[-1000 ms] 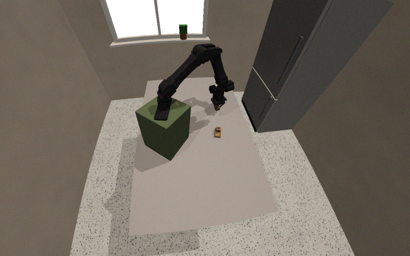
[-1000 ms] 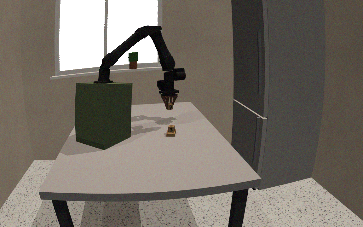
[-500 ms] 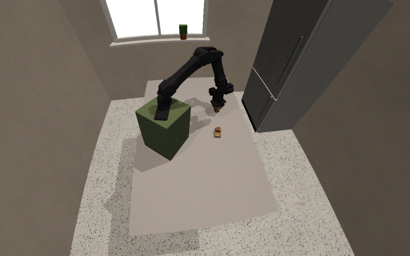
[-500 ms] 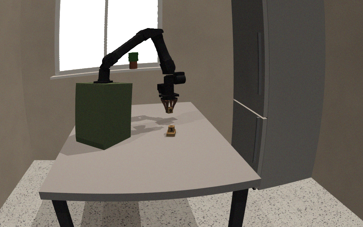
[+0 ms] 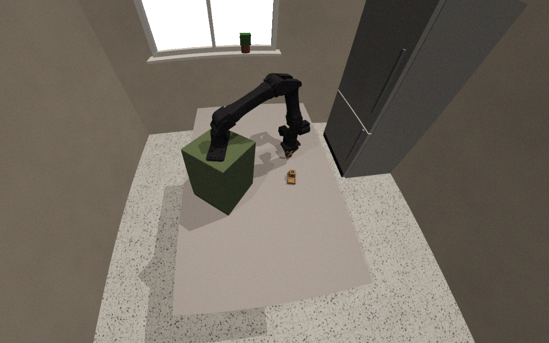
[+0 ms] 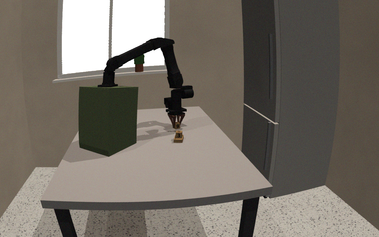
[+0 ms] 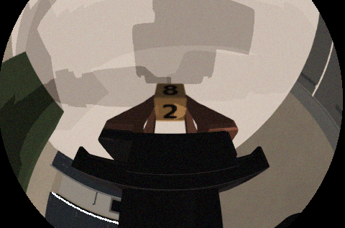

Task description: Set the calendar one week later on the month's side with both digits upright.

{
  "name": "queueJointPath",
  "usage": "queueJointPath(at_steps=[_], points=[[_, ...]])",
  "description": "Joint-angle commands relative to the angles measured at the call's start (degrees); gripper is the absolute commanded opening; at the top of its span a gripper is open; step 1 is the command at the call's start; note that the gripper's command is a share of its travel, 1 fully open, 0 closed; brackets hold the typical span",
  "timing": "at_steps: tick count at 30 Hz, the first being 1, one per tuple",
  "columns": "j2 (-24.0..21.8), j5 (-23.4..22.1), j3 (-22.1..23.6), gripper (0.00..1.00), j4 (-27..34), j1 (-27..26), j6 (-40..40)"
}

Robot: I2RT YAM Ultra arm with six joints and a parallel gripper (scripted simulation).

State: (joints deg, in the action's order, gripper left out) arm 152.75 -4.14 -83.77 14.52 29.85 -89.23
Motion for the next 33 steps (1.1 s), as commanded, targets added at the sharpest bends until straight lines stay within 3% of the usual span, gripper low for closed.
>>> queueJointPath(at_steps=[1,33], points=[[0.9,0.0,-1.1,0.27,-1.2,0.0,0.1],[2.3,0.0,-2.0,0.27,-1.7,0.0,0.1]])
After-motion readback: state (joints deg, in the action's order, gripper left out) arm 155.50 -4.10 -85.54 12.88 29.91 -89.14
